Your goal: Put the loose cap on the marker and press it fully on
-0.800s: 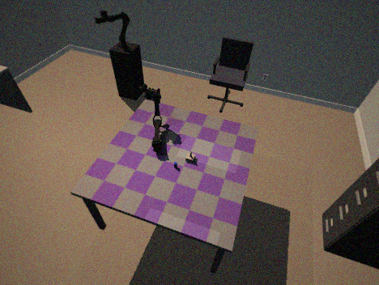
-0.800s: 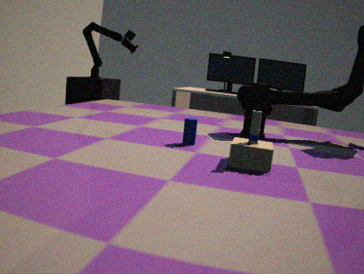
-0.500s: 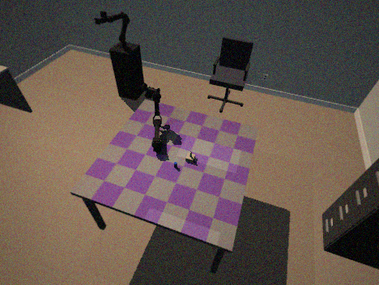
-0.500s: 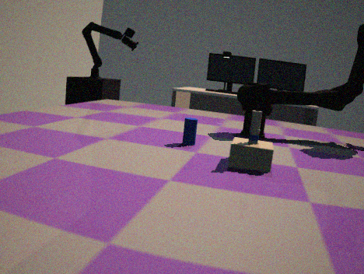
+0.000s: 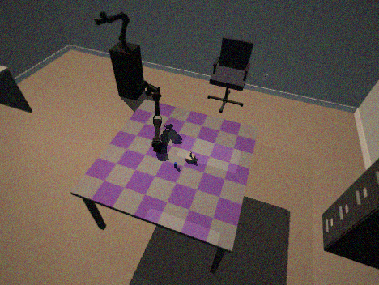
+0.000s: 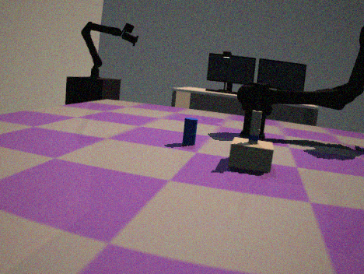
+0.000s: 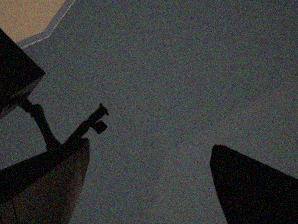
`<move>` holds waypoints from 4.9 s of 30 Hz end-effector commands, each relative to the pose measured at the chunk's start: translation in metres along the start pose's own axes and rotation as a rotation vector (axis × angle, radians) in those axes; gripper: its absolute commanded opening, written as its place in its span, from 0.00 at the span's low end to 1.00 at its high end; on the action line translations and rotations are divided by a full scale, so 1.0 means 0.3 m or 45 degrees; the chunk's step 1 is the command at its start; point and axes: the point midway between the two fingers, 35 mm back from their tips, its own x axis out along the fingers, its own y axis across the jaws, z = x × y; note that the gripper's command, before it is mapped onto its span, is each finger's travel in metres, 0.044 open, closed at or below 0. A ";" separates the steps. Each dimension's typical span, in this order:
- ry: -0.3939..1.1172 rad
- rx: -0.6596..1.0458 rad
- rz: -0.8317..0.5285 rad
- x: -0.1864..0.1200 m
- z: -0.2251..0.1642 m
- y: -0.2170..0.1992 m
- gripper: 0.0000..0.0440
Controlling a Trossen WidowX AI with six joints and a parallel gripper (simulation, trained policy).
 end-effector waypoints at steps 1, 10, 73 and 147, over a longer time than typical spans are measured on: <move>0.055 -0.017 0.014 0.004 -0.033 0.014 0.62; 0.192 -0.089 0.021 -0.007 -0.113 0.011 0.68; 1.055 -0.405 -0.136 -0.172 -0.470 -0.218 0.74; 1.980 -0.546 -0.616 -0.550 -0.479 -0.594 0.75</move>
